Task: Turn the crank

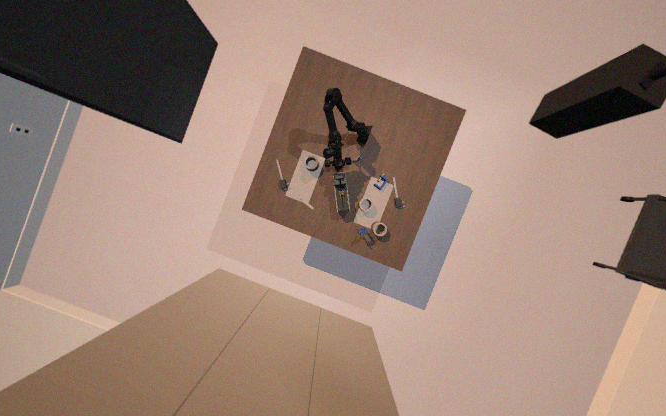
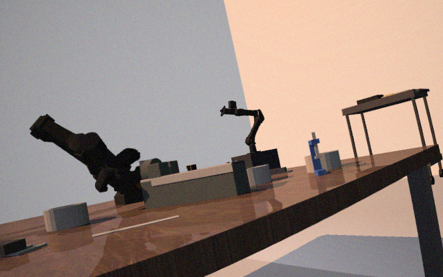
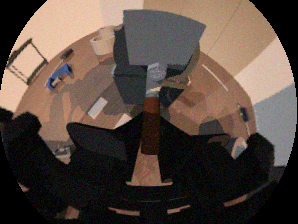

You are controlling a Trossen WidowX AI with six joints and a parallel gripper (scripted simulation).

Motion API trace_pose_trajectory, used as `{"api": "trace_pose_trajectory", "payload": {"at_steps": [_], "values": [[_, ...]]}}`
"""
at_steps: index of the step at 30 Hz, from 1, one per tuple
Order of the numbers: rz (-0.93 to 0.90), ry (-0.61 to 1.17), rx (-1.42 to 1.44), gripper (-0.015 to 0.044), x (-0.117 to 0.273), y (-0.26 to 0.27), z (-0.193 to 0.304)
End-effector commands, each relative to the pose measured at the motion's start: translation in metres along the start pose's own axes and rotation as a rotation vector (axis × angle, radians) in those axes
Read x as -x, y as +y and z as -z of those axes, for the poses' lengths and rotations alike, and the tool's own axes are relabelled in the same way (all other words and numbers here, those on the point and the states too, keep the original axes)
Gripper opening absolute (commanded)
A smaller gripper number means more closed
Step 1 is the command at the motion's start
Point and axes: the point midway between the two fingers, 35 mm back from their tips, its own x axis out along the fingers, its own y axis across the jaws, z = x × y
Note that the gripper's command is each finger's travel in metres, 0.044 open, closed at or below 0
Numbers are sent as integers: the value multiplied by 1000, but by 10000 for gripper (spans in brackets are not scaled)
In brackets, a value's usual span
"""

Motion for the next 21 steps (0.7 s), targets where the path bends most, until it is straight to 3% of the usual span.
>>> {"api": "trace_pose_trajectory", "payload": {"at_steps": [1,21], "values": [[-24,-2,9,0,0,9,0],[-25,-2,8,0,4,17,-3]]}}
